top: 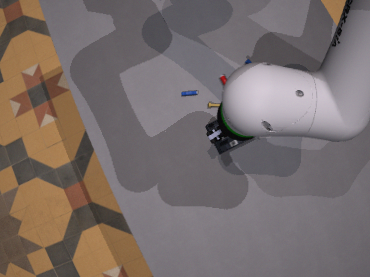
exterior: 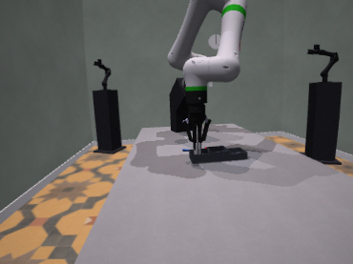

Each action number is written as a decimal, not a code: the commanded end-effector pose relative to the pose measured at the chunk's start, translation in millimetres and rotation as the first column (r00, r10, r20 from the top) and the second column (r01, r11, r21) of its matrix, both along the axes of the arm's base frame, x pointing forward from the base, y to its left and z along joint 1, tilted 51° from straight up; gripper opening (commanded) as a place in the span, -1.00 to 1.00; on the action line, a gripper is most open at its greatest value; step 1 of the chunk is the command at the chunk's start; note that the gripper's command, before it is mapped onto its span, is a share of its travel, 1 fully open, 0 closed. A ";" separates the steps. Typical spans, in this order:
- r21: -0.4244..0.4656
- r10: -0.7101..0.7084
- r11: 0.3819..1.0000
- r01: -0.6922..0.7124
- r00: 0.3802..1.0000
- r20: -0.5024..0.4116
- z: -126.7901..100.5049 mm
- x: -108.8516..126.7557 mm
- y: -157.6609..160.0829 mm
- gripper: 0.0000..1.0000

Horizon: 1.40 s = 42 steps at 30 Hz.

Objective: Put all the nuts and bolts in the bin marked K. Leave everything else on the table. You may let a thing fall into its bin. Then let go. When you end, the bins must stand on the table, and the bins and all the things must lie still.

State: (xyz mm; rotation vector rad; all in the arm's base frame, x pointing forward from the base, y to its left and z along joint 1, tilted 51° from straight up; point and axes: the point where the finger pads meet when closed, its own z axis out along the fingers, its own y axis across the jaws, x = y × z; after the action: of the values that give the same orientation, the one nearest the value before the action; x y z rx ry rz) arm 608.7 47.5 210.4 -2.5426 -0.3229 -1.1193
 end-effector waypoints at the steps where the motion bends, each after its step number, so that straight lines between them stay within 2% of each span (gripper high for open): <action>1: 0.000 0.000 1.000 0.000 1.000 0.000 0.2 0.1 -0.2 -0.89; 27: 0.000 0.000 1.000 0.000 1.000 0.000 0.2 0.1 -0.2 -0.89; 42: 0.000 0.000 1.000 0.000 1.000 0.000 11.1 -11.5 -7.1 -0.89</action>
State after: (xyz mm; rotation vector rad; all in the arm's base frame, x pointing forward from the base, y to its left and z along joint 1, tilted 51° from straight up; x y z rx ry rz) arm 598.4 41.3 220.3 -2.5426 -0.3229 -1.1194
